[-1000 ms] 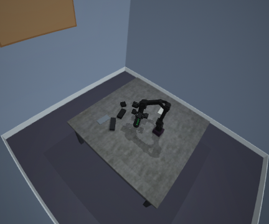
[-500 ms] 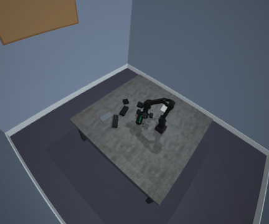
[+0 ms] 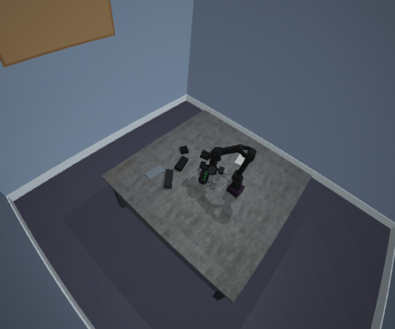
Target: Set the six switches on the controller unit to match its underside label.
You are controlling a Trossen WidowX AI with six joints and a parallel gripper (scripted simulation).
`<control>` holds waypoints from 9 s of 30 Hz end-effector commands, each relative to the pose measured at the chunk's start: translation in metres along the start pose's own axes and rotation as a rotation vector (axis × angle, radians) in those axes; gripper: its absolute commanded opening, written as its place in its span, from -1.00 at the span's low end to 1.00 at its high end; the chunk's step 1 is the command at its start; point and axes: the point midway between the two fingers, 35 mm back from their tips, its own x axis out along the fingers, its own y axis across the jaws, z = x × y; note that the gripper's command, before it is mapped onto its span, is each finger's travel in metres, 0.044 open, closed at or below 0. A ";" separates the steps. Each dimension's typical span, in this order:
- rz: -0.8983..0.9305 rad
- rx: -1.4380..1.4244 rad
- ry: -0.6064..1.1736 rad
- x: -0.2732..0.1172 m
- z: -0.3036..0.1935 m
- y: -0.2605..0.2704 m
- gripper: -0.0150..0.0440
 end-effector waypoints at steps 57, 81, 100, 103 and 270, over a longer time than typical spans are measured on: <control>-0.020 0.000 -0.007 -0.046 -0.004 0.000 0.82; -0.290 -0.005 0.002 0.003 -0.050 0.017 -0.49; -0.289 -0.005 0.001 0.030 -0.051 0.015 -0.49; -0.289 -0.005 0.001 0.035 -0.051 0.016 -0.49; 0.001 -0.104 -0.009 0.021 0.053 -0.056 -0.49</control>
